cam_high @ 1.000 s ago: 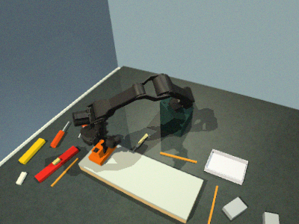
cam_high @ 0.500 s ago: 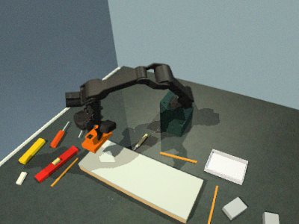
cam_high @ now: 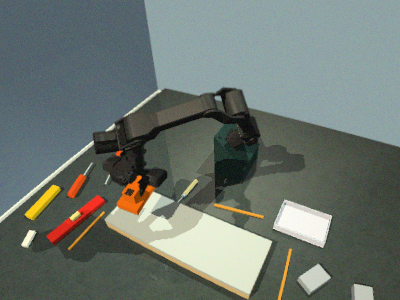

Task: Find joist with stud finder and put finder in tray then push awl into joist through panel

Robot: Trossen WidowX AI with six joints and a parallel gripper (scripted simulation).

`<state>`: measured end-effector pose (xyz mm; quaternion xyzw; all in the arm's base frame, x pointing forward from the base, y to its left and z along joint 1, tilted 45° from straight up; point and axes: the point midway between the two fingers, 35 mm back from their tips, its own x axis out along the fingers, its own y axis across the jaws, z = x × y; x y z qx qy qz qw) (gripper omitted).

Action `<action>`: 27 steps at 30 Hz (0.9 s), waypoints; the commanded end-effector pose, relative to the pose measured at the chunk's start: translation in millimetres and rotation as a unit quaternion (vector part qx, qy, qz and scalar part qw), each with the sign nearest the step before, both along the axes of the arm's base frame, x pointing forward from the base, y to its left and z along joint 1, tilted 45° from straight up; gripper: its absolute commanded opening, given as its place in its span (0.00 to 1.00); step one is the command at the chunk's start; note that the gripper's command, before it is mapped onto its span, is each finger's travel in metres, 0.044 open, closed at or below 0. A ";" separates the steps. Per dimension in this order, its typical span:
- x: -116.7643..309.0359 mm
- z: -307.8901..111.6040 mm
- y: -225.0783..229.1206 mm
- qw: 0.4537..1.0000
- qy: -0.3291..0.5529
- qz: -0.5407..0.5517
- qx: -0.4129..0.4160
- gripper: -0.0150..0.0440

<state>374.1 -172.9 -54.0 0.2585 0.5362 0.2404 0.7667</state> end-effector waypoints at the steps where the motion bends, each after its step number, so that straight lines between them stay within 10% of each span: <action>1: 10.2 22.6 16.5 0.999 -0.023 0.022 -0.013 0.25; 27: 22.6 145.0 160.1 0.970 -0.152 0.180 -0.063 0.25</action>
